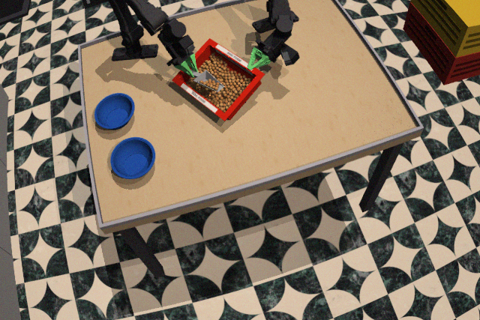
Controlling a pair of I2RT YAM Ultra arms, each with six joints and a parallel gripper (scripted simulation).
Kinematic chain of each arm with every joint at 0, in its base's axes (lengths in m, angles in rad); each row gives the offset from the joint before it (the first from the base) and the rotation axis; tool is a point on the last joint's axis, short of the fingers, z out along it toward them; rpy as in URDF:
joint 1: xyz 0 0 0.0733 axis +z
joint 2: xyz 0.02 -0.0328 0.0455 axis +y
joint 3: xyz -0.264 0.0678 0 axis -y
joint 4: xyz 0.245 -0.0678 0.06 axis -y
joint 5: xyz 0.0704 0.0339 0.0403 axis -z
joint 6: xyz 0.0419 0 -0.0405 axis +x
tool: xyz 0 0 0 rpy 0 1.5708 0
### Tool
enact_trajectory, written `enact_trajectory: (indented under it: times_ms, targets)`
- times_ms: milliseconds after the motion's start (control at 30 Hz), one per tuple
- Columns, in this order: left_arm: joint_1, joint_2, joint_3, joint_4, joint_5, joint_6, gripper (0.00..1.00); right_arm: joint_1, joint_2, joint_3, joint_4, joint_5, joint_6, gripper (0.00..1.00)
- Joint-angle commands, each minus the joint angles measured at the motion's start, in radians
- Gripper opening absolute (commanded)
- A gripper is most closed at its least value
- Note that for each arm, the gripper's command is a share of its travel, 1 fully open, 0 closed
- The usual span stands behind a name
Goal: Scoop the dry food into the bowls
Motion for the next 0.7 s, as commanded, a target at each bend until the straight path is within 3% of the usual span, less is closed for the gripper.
enact_trajectory:
  times_ms: [0, 100, 133, 400, 433, 533, 667]
  targets:
    - [0.004, -0.051, 0.04, 0.044, 0.012, 0.016, 0.0, 0.021, -0.052, -0.035, 0.111, 0.056, 0.011, 0.0]
    - [0.004, -0.051, 0.04, 0.043, 0.012, 0.016, 0.0, 0.041, -0.071, -0.076, 0.169, 0.093, -0.001, 0.0]
    - [0.004, -0.052, 0.04, 0.043, 0.012, 0.016, 0.0, 0.034, -0.062, -0.058, 0.127, 0.057, -0.002, 0.0]
    - [0.004, -0.052, 0.04, 0.043, 0.012, 0.015, 0.0, 0.018, -0.075, -0.049, 0.133, 0.061, 0.005, 0.0]
    - [0.004, -0.052, 0.04, 0.043, 0.012, 0.015, 0.0, 0.04, -0.086, -0.015, 0.058, 0.07, 0.021, 0.0]
    - [0.004, -0.052, 0.04, 0.043, 0.012, 0.015, 0.0, 0.039, -0.079, -0.022, 0.095, 0.065, 0.016, 0.0]
    - [0.004, -0.052, 0.04, 0.043, 0.012, 0.015, 0.0, 0.05, -0.106, 0.012, 0.018, 0.087, 0.037, 0.0]
